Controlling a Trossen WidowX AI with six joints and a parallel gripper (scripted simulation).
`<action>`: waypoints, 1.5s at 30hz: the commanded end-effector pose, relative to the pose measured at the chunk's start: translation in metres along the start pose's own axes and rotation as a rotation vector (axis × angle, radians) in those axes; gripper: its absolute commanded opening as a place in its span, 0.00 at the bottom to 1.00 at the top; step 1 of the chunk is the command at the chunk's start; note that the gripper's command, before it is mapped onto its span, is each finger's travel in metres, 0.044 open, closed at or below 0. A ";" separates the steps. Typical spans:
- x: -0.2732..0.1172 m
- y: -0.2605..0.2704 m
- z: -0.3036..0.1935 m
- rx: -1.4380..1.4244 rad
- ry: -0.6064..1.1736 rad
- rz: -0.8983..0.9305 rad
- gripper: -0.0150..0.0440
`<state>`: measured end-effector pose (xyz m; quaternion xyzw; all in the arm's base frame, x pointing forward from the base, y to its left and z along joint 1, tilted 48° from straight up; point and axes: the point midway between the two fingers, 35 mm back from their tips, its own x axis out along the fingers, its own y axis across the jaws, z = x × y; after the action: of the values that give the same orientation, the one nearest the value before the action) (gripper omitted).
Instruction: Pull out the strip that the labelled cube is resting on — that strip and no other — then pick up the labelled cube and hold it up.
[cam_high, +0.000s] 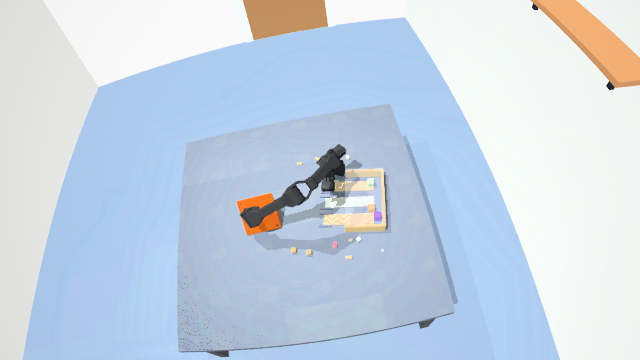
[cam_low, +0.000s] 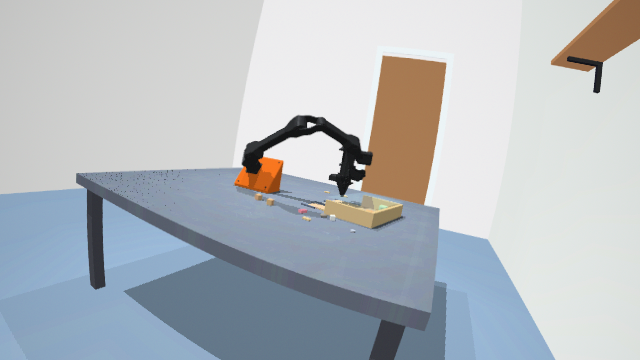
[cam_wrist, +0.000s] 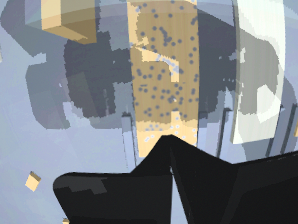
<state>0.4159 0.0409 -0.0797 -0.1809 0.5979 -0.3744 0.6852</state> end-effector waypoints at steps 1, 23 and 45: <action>0.008 -0.001 -0.002 -0.008 0.001 -0.006 0.25; 0.023 -0.003 -0.002 -0.008 0.000 -0.008 0.25; 0.025 -0.003 -0.002 -0.008 0.000 -0.008 0.25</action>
<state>0.4136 0.0222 -0.0940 -0.1835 0.5990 -0.3749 0.6834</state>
